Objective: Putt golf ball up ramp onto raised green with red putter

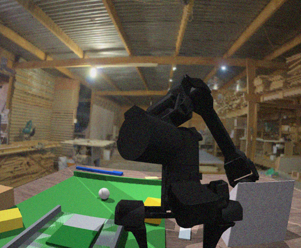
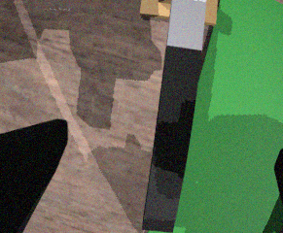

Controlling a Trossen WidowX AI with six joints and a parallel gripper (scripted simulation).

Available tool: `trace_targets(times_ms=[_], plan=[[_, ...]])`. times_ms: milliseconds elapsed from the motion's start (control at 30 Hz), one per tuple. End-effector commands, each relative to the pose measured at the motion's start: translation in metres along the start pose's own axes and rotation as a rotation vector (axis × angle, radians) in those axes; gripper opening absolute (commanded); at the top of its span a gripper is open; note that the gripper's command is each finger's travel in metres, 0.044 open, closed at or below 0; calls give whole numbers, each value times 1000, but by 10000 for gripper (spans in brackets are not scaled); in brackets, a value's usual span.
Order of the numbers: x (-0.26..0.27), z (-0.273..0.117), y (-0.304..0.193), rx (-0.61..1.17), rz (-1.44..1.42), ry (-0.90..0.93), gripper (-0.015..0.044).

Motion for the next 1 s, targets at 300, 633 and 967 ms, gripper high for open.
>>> trace_targets(times_ms=[300, 633, 967], plan=[[3, 22, -7, 10, -2, 11, 440], [4, 37, -11, 10, -2, 11, 440], [3, 37, -11, 5, 2, 8, 335]])
Point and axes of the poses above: the point midway between the two fingers, 35 mm back from their tips, its own z axis out along the fingers, its own x axis across the jaws, y = z × x, the point moved 8 cm from there along -z, back along the fingers, and after that the axes turned 15 degrees about -z, right-handed, at the moved point
